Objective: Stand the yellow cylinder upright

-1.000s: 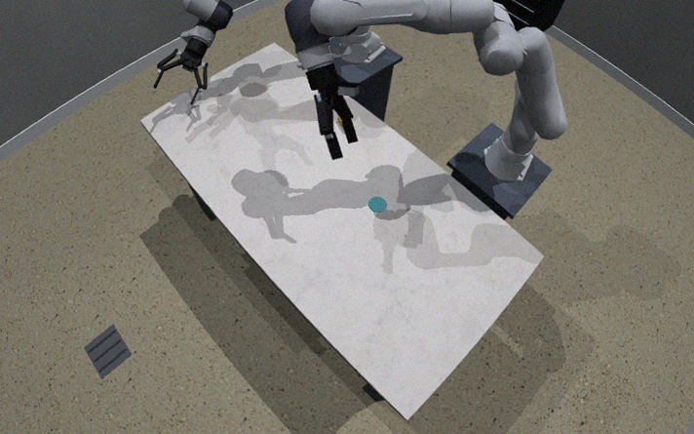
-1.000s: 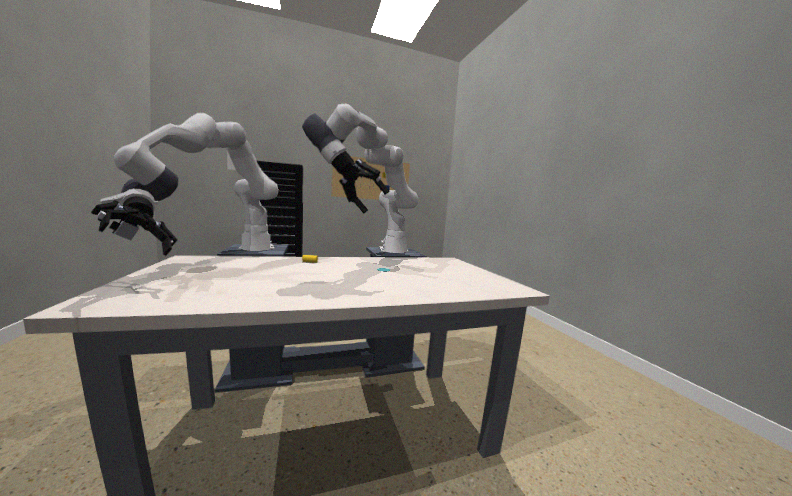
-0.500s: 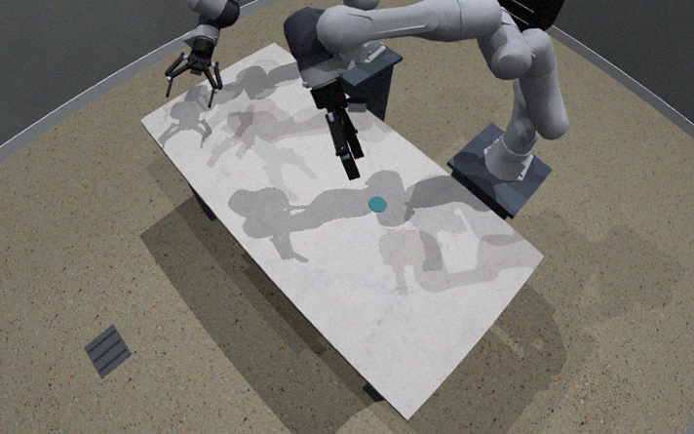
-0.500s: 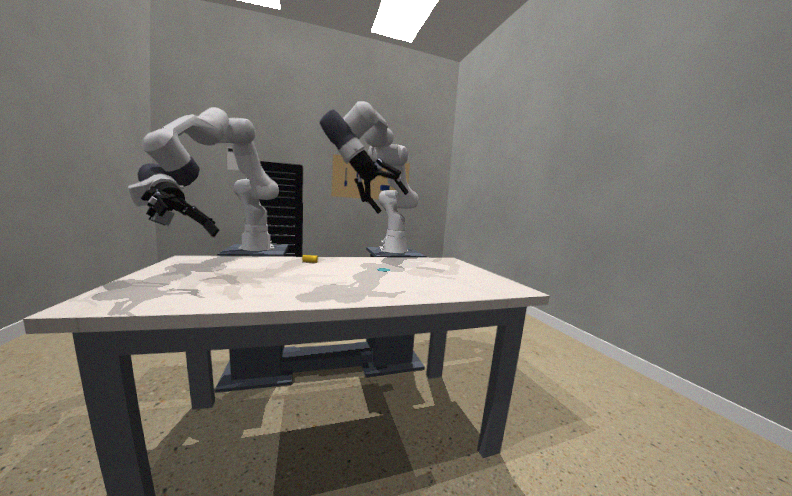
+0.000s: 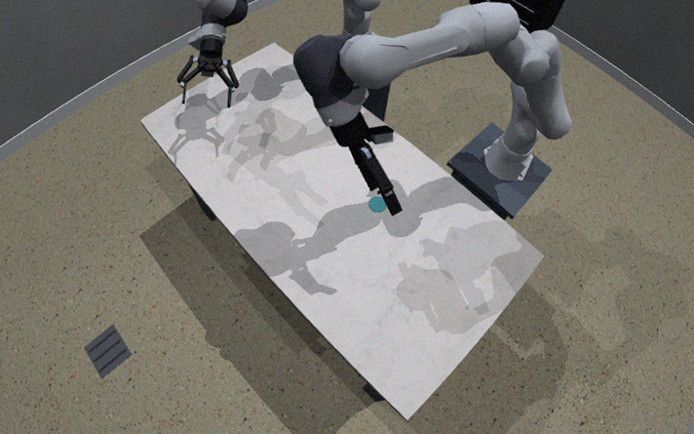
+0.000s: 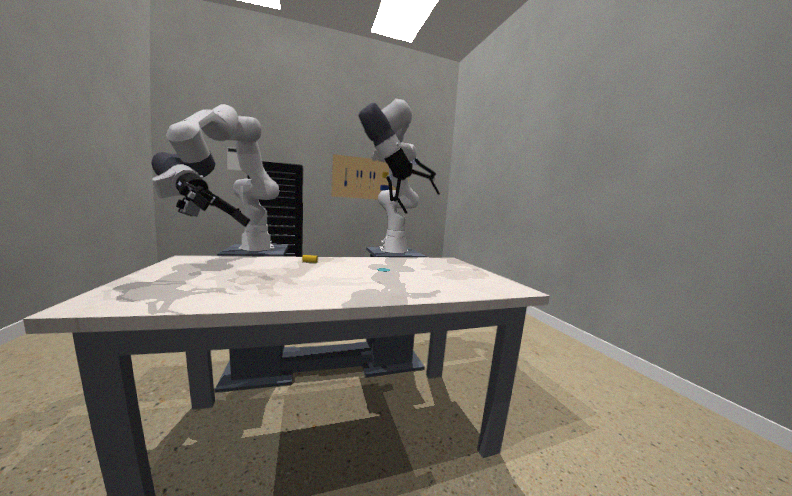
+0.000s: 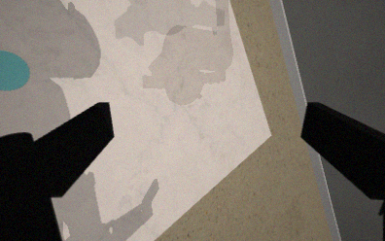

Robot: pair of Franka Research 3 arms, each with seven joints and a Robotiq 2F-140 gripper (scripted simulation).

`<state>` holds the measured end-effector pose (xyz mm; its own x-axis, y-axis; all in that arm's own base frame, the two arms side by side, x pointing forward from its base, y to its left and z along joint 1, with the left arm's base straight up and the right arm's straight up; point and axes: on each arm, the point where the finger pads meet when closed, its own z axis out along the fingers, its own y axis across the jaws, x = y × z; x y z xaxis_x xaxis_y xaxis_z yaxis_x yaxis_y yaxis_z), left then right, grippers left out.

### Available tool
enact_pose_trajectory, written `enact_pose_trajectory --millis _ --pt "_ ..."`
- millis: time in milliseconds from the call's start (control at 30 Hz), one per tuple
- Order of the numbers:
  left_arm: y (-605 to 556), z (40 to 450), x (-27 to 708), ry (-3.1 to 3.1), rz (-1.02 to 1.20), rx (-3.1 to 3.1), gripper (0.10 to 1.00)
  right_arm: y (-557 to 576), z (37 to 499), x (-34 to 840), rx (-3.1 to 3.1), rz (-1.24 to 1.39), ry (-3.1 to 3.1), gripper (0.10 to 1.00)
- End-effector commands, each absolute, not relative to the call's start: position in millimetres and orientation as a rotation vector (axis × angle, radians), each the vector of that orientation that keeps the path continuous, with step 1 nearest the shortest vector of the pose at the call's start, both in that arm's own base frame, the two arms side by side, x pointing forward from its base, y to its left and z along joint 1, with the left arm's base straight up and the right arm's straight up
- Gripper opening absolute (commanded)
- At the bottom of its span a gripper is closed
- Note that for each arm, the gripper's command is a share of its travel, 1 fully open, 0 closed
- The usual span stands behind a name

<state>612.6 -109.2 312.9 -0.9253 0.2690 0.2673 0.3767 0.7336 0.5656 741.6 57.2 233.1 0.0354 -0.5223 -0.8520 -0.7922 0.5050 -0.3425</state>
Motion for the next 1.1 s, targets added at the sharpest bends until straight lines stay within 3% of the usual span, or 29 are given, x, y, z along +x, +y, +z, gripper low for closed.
enact_pose_trajectory --millis 0,1067 --pt "-91.2 313.8 615.5 -2.845 -0.947 -0.309 1.000 80.3 238.3 730.7 -1.120 0.406 1.684 1.000" --pt "19.9 321.5 613.7 -2.888 -0.866 0.298 1.000 219.6 258.5 637.1 -1.338 0.639 1.792 1.000"
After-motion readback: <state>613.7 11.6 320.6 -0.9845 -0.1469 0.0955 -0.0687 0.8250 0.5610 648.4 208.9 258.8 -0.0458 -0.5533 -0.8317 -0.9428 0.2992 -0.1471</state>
